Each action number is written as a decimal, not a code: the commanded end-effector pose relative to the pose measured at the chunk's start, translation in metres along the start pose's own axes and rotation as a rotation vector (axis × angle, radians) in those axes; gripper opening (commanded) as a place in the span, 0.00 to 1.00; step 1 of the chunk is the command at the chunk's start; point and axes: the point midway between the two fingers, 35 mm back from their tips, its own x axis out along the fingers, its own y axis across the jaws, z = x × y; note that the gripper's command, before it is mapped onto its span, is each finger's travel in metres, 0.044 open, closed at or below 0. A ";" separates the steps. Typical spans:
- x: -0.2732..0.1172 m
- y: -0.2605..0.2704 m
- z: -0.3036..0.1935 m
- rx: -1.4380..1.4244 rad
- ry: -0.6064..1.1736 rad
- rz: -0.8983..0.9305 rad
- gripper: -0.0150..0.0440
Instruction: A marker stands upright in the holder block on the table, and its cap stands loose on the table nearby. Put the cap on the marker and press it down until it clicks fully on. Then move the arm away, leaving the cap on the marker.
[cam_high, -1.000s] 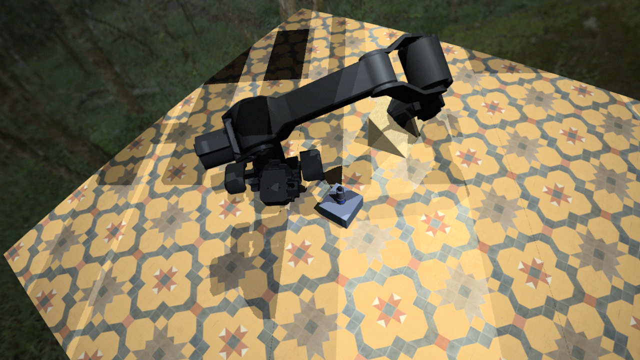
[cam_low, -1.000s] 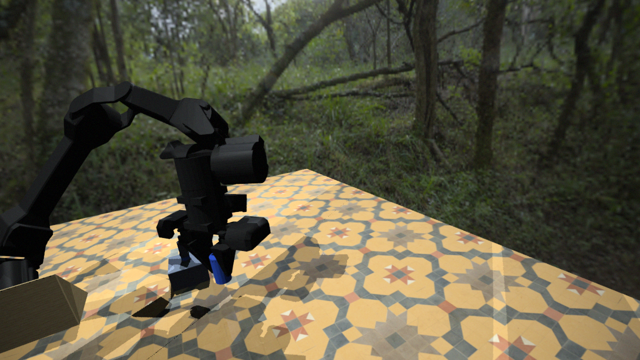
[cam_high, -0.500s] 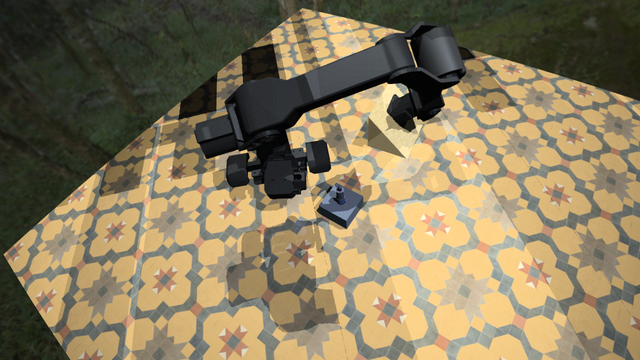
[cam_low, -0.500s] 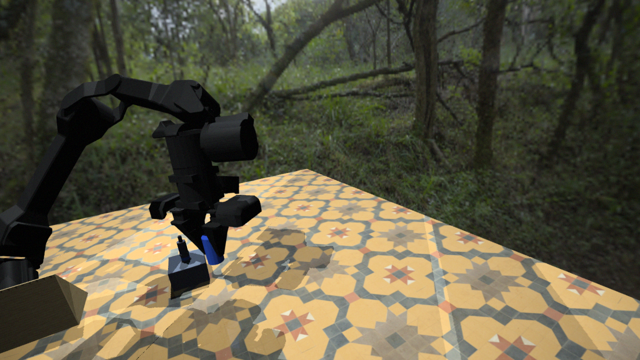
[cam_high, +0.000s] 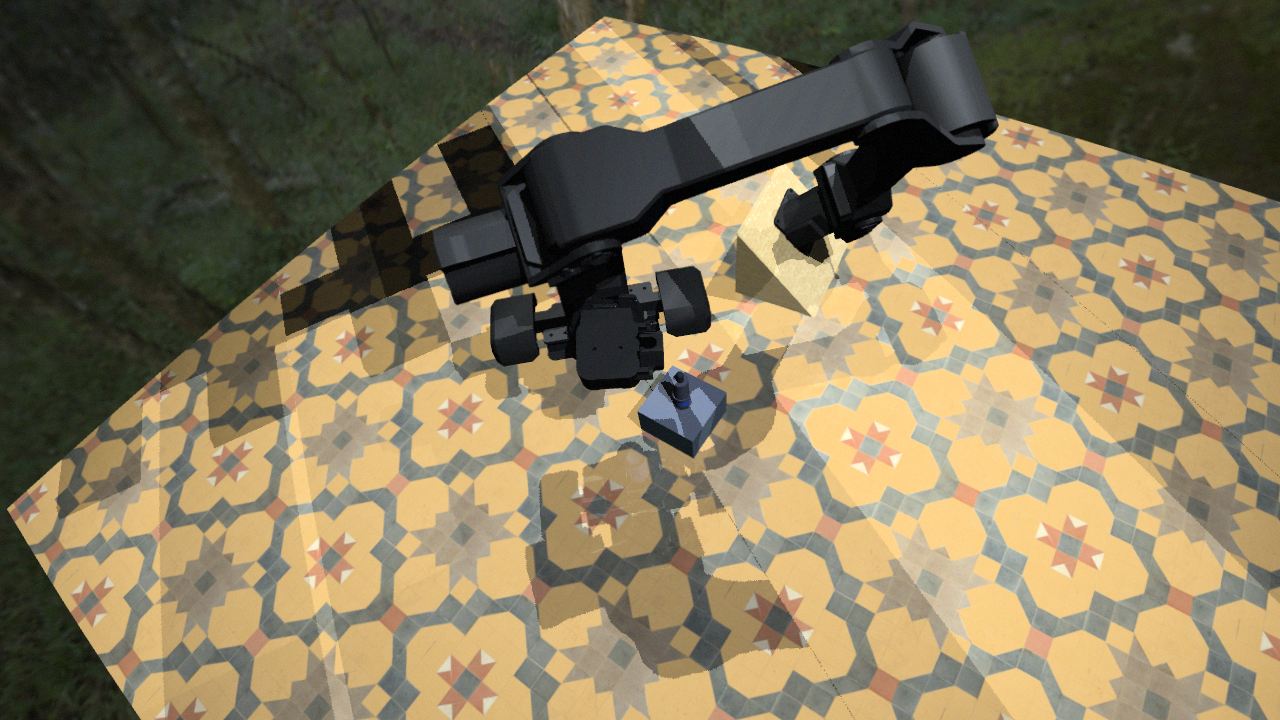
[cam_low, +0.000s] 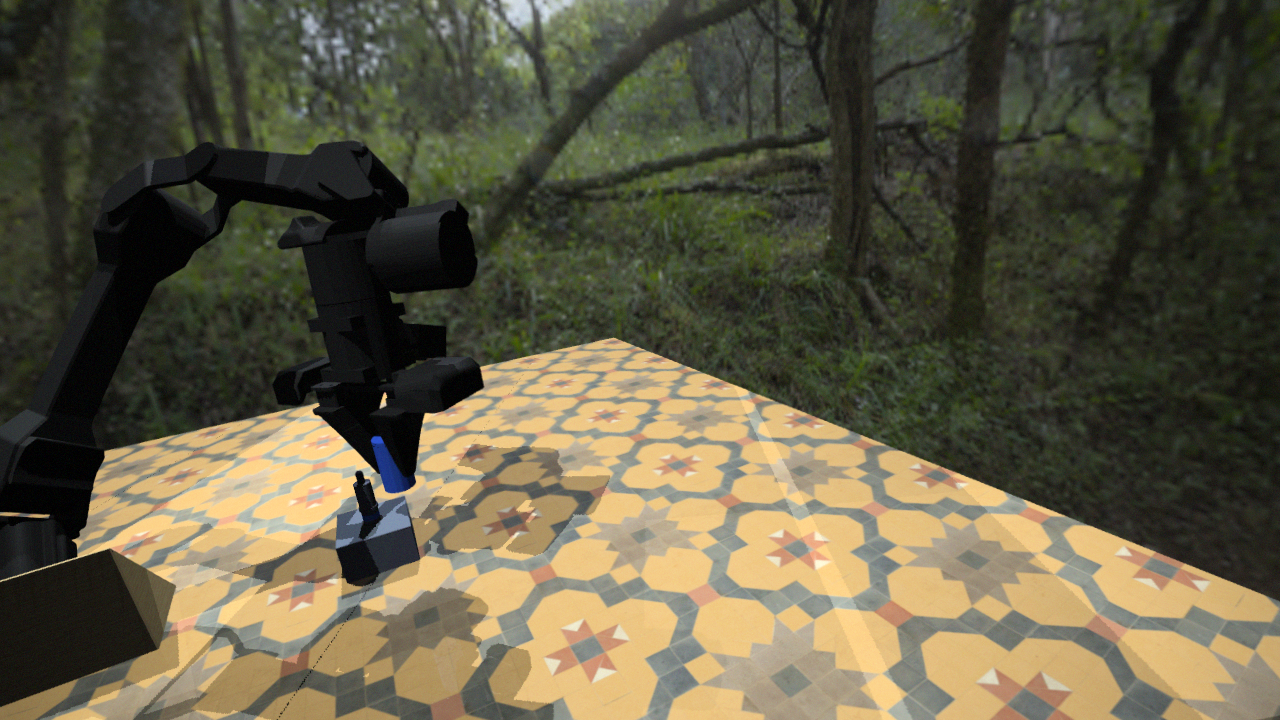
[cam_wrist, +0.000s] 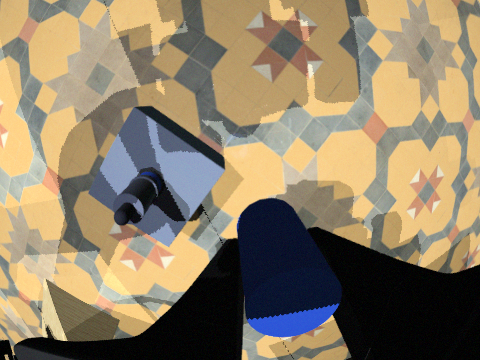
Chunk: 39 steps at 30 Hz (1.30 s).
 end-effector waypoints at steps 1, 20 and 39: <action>-0.003 0.012 0.002 0.007 -0.001 0.007 0.25; -0.020 0.063 0.011 0.009 0.000 0.010 0.25; 0.000 0.063 0.011 0.009 -0.001 0.010 0.25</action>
